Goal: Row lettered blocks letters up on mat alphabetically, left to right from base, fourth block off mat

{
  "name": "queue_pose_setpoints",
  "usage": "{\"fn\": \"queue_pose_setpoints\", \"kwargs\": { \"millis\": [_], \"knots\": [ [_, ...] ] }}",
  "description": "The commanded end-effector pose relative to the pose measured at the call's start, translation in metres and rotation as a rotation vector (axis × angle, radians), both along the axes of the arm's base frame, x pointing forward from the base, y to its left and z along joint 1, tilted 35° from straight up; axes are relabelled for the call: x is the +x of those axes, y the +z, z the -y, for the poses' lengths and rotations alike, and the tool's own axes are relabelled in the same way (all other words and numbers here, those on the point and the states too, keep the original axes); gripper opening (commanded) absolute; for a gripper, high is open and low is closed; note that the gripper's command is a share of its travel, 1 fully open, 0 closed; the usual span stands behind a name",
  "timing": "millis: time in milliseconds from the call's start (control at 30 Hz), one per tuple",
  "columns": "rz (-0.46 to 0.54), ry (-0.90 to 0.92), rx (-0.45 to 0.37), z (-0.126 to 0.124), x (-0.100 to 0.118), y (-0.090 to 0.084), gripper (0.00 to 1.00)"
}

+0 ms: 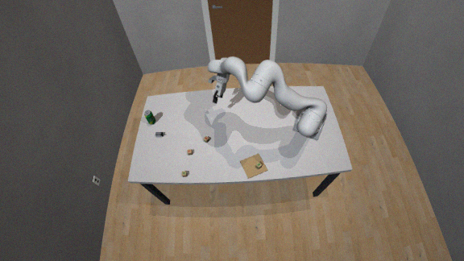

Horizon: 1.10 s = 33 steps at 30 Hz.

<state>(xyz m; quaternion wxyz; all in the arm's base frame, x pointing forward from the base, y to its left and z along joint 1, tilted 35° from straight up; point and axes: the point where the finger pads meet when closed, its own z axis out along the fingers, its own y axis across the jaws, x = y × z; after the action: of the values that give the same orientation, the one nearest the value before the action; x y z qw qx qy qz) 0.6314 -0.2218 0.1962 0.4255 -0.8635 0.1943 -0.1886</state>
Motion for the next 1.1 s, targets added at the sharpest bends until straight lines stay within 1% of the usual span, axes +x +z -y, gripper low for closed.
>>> {"fn": "queue_pose_setpoints", "kwargs": {
  "millis": [0,33,67,100,167,200,233,267,333,367,400,433,533,600,633,733,767,800,867,933,1000,1067],
  "knots": [
    [-0.091,0.045,-0.01,-0.044,0.031,0.025,1.0],
    [-0.102,0.049,-0.013,-0.05,0.035,0.028,1.0],
    [-0.102,0.049,-0.013,-0.05,0.035,0.028,1.0],
    [-0.13,0.059,-0.022,-0.068,0.045,0.038,1.0],
    [-0.136,0.061,-0.024,-0.073,0.047,0.04,1.0],
    [-0.169,0.071,-0.037,-0.096,0.058,0.052,1.0],
    [-0.169,0.071,-0.037,-0.096,0.058,0.052,1.0],
    [-0.197,0.078,-0.051,-0.118,0.068,0.064,1.0],
    [-0.198,0.078,-0.052,-0.119,0.068,0.065,1.0],
    [-0.225,0.082,-0.067,-0.142,0.078,0.078,1.0],
    [-0.241,0.084,-0.078,-0.158,0.083,0.086,1.0],
    [-0.249,0.084,-0.083,-0.165,0.086,0.09,1.0],
    [-0.249,0.084,-0.083,-0.165,0.086,0.09,1.0],
    [-0.287,0.081,-0.115,-0.211,0.099,0.116,1.0],
    [-0.287,0.081,-0.115,-0.211,0.099,0.116,1.0],
    [-0.309,0.073,-0.138,-0.246,0.107,0.136,1.0],
    [-0.314,0.071,-0.144,-0.255,0.109,0.141,1.0],
    [-0.314,0.071,-0.144,-0.255,0.109,0.141,1.0],
    [-0.33,0.057,-0.166,-0.293,0.114,0.163,1.0],
    [-0.331,0.056,-0.167,-0.295,0.115,0.165,1.0],
    [-0.34,0.04,-0.185,-0.332,0.118,0.187,1.0],
    [-0.34,0.04,-0.185,-0.332,0.118,0.187,1.0]
  ]
}}
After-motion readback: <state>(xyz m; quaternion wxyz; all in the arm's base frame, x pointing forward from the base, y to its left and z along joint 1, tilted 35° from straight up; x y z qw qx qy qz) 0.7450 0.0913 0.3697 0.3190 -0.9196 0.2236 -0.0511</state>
